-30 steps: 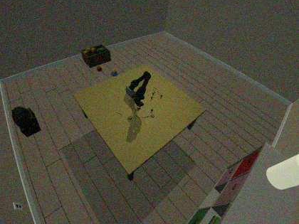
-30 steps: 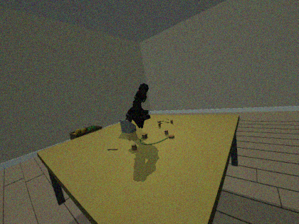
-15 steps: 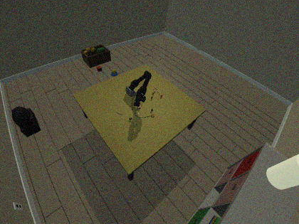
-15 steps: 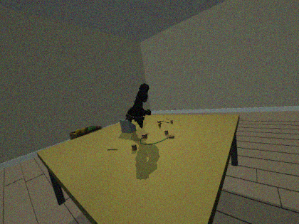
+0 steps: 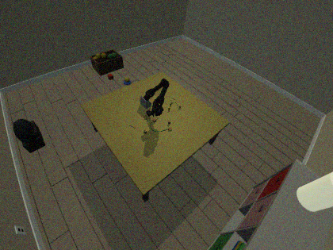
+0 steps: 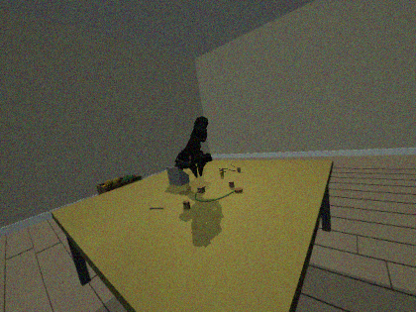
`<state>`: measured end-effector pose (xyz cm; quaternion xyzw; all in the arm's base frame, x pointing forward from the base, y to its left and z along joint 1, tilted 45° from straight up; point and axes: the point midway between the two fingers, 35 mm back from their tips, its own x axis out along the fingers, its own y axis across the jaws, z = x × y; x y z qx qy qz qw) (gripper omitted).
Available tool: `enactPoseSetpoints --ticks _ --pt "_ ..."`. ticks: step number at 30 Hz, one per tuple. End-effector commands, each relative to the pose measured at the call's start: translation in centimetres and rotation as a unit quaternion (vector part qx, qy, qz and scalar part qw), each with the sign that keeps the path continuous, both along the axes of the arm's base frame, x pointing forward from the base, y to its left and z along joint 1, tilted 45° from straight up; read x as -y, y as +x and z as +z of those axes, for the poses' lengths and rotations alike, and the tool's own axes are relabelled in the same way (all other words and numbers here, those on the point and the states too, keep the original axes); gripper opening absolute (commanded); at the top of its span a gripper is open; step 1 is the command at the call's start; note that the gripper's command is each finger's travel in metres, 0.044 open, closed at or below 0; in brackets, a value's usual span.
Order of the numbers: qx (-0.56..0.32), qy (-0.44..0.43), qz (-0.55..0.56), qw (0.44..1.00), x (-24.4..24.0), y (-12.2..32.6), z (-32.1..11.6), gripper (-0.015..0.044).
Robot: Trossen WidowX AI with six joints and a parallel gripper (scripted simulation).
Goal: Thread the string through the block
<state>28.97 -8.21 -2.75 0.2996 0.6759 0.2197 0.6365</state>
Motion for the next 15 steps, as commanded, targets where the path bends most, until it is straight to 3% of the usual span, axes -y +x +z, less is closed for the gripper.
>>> enactPoseSetpoints --ticks 1,11,15 --pt "-0.270 0.004 -0.292 0.918 -1.21 -0.02 1.65 0.0122" --pt "-0.429 0.003 -0.456 0.779 -1.80 -0.17 2.19 0.0122" --pt "-0.438 0.003 -0.465 0.769 -1.84 -0.18 2.22 0.0122"
